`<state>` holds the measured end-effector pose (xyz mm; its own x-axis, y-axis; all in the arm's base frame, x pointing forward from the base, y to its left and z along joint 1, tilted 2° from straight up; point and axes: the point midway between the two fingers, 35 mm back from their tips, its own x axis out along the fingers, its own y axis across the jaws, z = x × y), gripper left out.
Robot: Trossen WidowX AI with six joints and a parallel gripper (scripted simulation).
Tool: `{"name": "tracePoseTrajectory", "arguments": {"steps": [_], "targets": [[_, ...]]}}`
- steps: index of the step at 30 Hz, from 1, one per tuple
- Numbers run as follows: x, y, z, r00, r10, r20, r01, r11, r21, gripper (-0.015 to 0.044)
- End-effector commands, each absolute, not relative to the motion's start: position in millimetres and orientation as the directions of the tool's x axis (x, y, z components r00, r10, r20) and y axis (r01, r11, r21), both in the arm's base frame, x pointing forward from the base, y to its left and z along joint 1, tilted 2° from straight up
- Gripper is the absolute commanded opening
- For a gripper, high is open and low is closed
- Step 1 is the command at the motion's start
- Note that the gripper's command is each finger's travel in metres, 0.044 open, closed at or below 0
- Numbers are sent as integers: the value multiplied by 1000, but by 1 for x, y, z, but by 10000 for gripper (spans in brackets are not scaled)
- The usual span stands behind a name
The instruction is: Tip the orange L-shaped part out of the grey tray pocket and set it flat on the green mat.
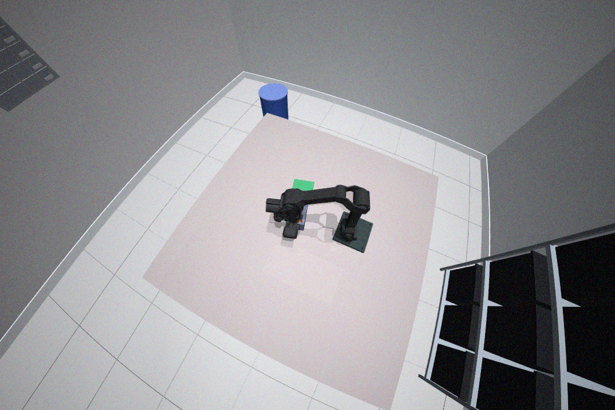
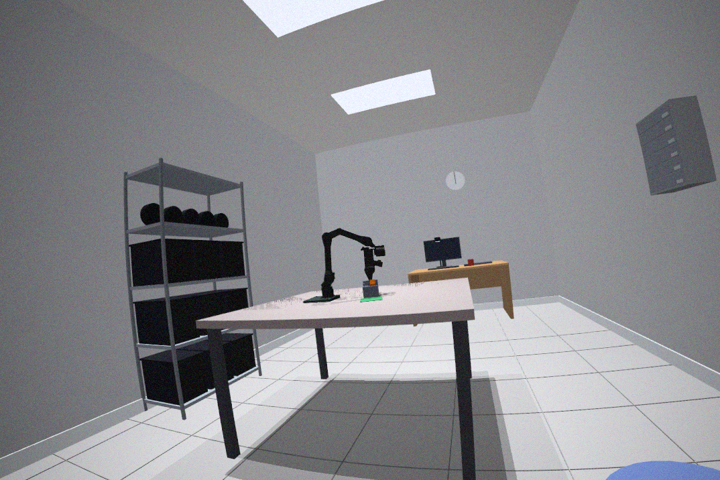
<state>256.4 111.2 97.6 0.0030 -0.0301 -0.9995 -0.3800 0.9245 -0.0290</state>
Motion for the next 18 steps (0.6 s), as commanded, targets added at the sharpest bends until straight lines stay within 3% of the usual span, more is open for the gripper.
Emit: {"name": "tracePoseTrajectory", "arguments": {"steps": [1,18], "targets": [[260,108,147,25,-24,-999,-381,924,-32,180],[257,105,163,20,-23,-1000,-378,925,-29,180]]}}
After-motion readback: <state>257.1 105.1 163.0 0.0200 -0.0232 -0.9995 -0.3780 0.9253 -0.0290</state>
